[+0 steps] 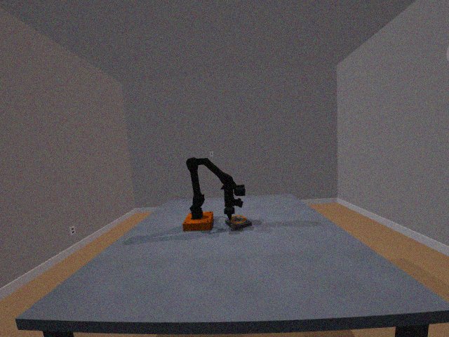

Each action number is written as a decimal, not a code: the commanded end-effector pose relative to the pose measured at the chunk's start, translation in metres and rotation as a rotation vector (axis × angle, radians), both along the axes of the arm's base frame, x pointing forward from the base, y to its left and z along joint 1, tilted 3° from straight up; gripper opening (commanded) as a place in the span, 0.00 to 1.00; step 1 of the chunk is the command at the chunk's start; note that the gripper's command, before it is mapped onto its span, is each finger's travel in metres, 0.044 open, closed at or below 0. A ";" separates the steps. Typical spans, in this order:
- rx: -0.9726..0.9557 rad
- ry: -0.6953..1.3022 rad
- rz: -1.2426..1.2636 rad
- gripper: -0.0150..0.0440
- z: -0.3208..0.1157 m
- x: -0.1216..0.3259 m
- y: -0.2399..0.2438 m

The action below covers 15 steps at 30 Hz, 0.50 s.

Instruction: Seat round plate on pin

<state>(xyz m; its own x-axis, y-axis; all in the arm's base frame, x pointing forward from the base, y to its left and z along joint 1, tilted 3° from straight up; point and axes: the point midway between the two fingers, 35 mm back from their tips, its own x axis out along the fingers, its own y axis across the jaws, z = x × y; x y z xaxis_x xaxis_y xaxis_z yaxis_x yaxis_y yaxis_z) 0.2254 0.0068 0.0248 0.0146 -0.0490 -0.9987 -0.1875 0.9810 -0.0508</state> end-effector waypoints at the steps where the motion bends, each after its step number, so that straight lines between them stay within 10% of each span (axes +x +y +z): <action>1: 0.007 -0.002 0.003 0.25 0.001 -0.003 0.006; 15: 0.009 -0.002 0.003 0.25 0.002 -0.007 0.023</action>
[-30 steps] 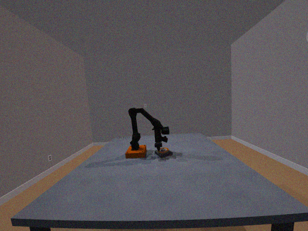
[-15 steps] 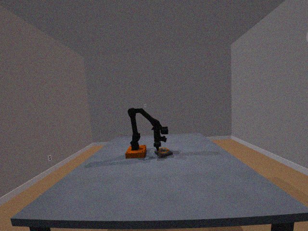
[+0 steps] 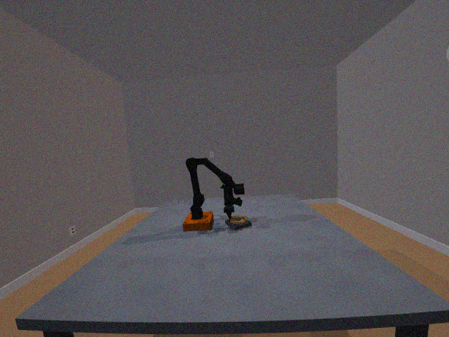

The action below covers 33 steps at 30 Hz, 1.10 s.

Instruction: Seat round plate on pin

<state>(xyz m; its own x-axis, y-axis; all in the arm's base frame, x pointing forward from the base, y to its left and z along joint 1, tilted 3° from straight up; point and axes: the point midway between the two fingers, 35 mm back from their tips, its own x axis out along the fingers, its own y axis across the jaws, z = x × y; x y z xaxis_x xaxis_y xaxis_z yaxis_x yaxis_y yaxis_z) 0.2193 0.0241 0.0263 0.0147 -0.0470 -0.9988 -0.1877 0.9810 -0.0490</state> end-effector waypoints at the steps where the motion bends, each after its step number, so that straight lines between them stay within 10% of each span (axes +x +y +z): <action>1: 0.007 -0.002 0.003 0.25 0.001 -0.001 0.006; 33: 0.010 -0.002 0.003 0.25 0.002 0.007 0.038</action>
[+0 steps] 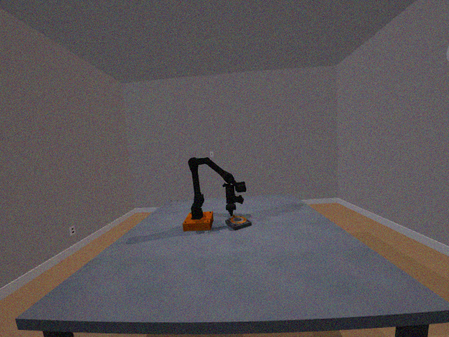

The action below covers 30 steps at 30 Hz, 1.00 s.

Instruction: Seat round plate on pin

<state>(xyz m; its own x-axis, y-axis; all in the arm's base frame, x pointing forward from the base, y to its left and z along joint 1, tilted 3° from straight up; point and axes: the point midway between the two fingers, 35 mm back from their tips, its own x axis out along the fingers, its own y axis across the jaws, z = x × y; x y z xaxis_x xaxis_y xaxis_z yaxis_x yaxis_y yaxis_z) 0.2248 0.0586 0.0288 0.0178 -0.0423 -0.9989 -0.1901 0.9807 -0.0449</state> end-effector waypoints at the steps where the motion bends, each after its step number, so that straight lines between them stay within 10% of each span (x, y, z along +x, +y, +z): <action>1: 0.005 0.001 0.000 0.25 -0.001 0.002 0.004; 30: 0.000 0.001 0.002 0.25 0.034 0.001 0.003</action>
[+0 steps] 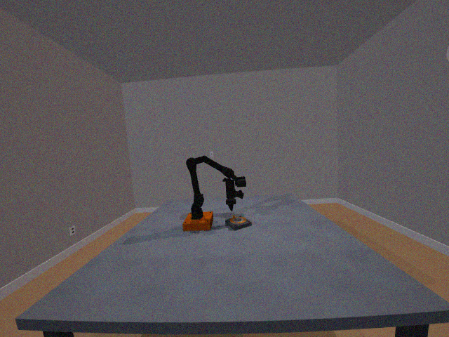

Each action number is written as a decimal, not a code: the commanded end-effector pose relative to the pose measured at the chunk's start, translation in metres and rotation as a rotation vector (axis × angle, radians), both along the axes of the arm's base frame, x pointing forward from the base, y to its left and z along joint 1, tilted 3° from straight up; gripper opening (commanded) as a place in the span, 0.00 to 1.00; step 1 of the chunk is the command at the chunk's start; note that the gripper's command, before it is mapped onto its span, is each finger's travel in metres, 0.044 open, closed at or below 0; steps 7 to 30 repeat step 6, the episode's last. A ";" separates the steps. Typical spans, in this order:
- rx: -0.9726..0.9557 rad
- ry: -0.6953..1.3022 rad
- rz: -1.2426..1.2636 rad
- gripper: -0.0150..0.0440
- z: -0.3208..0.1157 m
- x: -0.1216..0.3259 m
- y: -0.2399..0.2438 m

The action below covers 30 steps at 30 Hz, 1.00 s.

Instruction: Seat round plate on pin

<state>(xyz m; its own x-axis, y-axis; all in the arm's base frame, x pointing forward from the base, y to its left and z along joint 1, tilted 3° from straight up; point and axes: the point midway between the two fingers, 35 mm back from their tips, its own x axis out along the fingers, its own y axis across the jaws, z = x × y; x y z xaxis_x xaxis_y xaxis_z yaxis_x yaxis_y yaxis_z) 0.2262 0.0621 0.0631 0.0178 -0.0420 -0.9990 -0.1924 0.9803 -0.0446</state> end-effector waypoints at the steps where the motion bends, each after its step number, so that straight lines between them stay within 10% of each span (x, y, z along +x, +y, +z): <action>1: 0.000 0.001 0.000 0.25 0.000 0.000 0.000; 30: 0.000 0.001 0.000 0.25 0.000 0.000 0.000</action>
